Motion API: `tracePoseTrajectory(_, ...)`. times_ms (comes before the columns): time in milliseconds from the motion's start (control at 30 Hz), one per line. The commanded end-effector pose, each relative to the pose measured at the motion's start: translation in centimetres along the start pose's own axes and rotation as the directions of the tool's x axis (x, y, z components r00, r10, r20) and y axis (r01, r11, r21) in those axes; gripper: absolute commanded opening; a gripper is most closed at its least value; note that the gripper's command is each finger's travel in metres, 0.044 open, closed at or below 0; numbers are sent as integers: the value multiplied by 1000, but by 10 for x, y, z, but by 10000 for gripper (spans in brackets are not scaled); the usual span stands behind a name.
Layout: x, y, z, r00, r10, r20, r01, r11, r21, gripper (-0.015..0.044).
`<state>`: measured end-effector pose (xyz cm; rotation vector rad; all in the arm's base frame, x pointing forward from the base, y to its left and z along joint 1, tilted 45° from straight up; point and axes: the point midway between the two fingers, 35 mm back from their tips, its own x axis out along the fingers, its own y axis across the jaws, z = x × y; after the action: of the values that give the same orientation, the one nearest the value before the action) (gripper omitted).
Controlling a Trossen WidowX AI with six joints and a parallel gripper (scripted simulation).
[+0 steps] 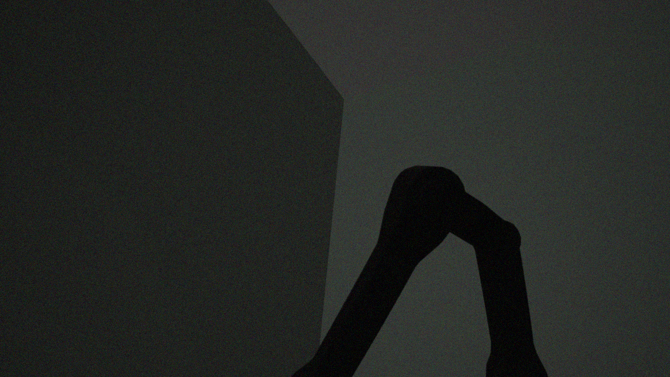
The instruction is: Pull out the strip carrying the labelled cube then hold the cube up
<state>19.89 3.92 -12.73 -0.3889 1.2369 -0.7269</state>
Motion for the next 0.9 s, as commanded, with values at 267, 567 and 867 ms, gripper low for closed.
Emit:
tracePoseTrajectory(267,-41,2,1,999,-13,-37,12,1000,-13,0)
tracePoseTrajectory(567,-41,4,38,999,-13,-35,15,998,55,210)
tracePoseTrajectory(867,-43,4,74,999,-14,-34,16,998,56,440)
